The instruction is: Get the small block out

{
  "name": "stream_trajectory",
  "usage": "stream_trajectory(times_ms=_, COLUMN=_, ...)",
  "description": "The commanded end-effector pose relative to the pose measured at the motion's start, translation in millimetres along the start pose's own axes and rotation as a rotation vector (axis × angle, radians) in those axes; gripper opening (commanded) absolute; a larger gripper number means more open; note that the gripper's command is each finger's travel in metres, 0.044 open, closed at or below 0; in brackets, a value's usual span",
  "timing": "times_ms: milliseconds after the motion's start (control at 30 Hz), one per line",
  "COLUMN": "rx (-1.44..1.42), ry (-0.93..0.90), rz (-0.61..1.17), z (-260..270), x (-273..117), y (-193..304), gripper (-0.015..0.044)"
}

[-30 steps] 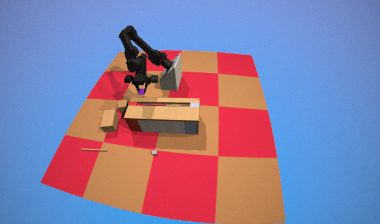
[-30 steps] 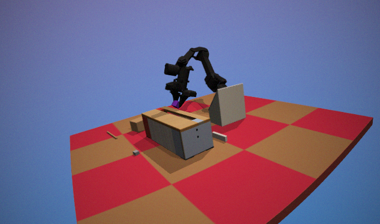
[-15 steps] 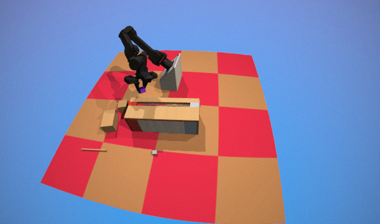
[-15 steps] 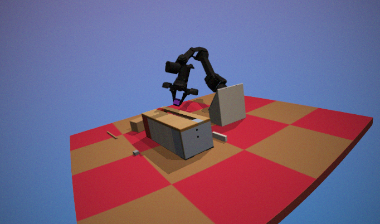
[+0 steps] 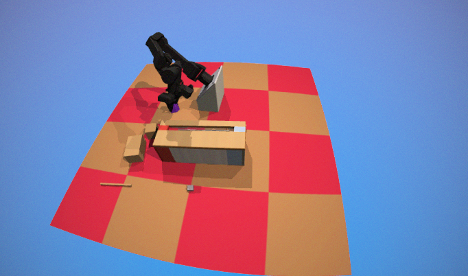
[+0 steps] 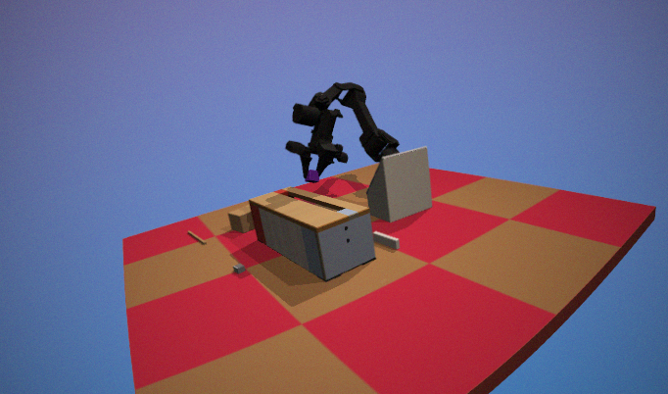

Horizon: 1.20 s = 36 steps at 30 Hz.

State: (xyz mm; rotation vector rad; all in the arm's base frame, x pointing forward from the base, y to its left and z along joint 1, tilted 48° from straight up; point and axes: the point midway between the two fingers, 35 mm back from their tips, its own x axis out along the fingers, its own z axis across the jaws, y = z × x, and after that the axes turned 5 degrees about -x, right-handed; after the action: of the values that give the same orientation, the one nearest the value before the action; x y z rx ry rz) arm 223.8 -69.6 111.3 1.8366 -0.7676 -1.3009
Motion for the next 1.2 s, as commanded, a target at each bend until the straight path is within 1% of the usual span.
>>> stream_trajectory(times_ms=0, rx=-0.156, ry=0.009, rz=0.016, z=-2.4, x=-3.8, y=1.9, gripper=0.0)
stream_trajectory(times_ms=800, rx=-1.12, ry=0.008, rz=0.104, z=-8.5, x=-22.9, y=8.9, gripper=0.0)
stream_trajectory(times_ms=1167, rx=-1.147, ry=0.007, rz=0.107, z=-8.7, x=-23.5, y=9.1, gripper=0.0)
